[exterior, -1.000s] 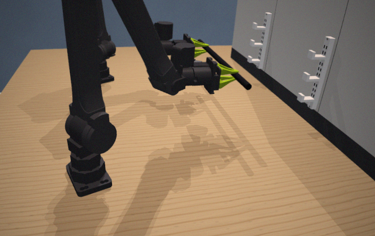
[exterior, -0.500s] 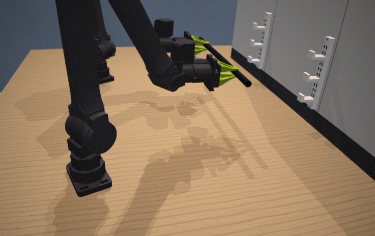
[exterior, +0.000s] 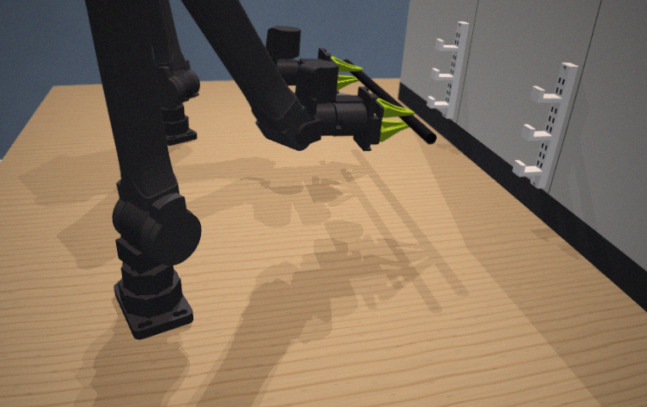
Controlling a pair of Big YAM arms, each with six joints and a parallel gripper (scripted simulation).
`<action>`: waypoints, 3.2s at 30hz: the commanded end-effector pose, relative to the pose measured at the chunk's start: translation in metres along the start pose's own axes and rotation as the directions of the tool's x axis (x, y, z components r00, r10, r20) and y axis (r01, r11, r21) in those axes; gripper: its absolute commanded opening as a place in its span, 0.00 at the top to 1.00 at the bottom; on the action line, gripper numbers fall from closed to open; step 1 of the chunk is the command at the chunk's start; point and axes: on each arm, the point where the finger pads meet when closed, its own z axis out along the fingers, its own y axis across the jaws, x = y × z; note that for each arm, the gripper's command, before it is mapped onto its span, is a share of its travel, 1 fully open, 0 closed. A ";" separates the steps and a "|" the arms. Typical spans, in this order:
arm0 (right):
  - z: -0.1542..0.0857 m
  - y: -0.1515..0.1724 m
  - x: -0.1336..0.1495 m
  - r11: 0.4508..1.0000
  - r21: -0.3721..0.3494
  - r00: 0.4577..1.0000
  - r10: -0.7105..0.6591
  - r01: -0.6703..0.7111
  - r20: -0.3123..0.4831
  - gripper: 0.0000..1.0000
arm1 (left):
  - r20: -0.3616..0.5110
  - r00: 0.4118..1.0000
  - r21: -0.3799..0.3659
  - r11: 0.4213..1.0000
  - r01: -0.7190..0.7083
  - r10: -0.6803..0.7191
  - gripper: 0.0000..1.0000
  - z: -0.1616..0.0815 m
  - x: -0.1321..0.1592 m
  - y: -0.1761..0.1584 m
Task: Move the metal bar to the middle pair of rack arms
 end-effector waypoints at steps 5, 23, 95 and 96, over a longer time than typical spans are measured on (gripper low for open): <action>0.015 -0.048 0.002 0.997 0.070 0.999 0.034 -0.033 -0.018 1.00 | -0.020 1.000 -0.044 0.999 0.020 -0.021 1.00 0.013 0.002 0.034; 0.016 -0.055 0.001 0.997 0.070 0.999 0.034 -0.033 -0.018 1.00 | -0.020 1.000 -0.044 0.999 0.020 -0.021 1.00 0.015 0.004 0.039; 0.067 -0.053 -0.001 0.997 0.070 0.999 0.034 -0.033 -0.018 1.00 | -0.020 1.000 -0.044 0.999 0.020 -0.021 1.00 0.066 0.006 0.036; 0.068 -0.053 -0.001 0.997 0.070 0.999 0.034 -0.033 -0.018 1.00 | -0.020 1.000 -0.044 0.999 0.020 -0.021 1.00 0.067 0.006 0.036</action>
